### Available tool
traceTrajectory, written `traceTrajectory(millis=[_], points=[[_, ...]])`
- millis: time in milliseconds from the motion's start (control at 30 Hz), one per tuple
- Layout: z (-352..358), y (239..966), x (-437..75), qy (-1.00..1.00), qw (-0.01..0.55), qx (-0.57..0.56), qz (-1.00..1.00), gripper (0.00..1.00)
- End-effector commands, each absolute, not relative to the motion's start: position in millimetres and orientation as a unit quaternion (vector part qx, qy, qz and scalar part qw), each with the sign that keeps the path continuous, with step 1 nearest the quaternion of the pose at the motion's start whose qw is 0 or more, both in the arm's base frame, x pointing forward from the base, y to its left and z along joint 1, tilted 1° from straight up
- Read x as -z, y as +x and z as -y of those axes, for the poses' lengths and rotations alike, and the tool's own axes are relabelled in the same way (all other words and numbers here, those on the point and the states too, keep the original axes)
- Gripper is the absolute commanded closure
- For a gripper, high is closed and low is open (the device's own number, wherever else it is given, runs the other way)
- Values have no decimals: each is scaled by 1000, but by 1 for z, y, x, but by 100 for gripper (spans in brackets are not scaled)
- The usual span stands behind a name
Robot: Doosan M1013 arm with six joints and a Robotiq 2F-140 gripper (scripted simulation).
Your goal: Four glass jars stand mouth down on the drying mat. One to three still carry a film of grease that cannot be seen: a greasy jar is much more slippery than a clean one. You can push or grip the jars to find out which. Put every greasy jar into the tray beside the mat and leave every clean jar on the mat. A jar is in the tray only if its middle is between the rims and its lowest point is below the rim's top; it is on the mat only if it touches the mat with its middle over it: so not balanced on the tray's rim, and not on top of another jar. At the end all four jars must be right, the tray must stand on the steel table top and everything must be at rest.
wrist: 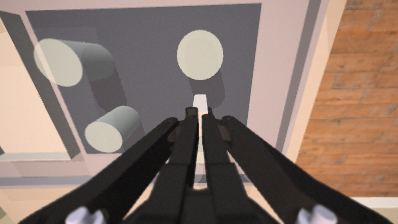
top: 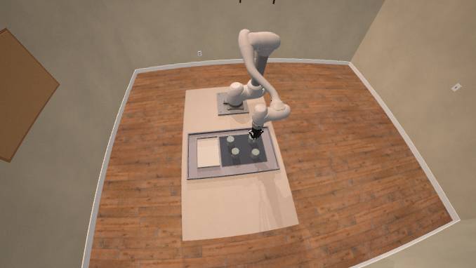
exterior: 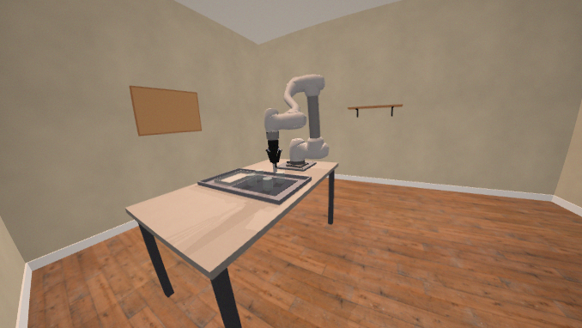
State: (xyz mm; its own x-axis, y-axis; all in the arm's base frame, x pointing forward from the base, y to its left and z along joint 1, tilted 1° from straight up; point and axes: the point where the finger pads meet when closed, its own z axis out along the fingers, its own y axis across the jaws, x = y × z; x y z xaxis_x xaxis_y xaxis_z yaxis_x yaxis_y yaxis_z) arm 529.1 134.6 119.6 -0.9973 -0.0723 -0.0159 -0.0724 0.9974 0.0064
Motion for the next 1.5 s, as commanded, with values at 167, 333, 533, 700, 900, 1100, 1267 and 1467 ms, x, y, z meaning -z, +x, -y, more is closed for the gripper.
traceTrajectory(millis=[167,333,533,700,900,1100,1267,1467], points=[[-136,525,-80,-35,4,-2,-999,100],[-136,525,-80,-35,4,-2,-999,100],[-136,525,-80,-35,4,-2,-999,100],[-136,524,-80,-35,4,-2,-999,100],[-136,523,-80,-35,4,-2,-999,100],[-136,523,-80,-35,4,-2,-999,100],[-136,522,-80,-35,4,-2,-999,100],[-136,521,-80,-35,4,-2,-999,100]])
